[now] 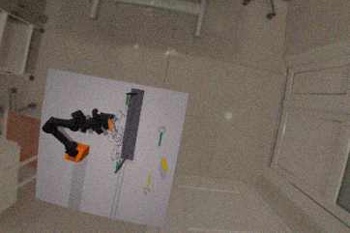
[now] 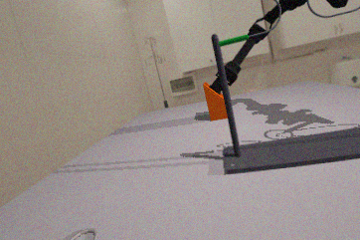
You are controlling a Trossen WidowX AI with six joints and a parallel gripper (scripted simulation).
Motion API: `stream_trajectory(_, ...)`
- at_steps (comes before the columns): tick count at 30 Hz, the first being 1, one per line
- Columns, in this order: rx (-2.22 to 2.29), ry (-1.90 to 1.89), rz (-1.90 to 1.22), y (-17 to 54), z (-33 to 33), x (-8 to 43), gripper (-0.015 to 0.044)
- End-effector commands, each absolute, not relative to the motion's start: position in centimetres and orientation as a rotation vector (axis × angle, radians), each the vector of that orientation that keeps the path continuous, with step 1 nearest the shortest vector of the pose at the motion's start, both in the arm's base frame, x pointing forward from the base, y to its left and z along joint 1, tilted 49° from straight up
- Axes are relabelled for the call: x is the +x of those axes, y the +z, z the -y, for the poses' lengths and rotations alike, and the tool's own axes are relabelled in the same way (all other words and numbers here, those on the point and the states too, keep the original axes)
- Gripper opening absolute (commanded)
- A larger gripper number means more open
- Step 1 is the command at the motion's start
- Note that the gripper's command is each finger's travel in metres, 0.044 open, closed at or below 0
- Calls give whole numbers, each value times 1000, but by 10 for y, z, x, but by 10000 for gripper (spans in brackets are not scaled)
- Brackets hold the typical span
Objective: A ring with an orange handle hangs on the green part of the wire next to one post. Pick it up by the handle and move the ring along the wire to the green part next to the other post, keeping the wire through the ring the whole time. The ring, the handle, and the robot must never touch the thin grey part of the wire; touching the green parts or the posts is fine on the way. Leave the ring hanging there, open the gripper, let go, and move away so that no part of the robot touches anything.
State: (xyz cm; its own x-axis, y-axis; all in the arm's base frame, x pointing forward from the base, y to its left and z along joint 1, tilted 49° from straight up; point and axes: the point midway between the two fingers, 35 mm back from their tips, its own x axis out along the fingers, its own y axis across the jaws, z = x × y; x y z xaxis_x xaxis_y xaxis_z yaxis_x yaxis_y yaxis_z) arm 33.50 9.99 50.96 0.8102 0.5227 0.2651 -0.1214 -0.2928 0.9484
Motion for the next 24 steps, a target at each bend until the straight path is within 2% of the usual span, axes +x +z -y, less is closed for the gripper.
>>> stream_trajectory(1,1812,652,-303,509,-99,336,-150)
stream_trajectory(24,2095,710,-242,517,-96,335,-150)
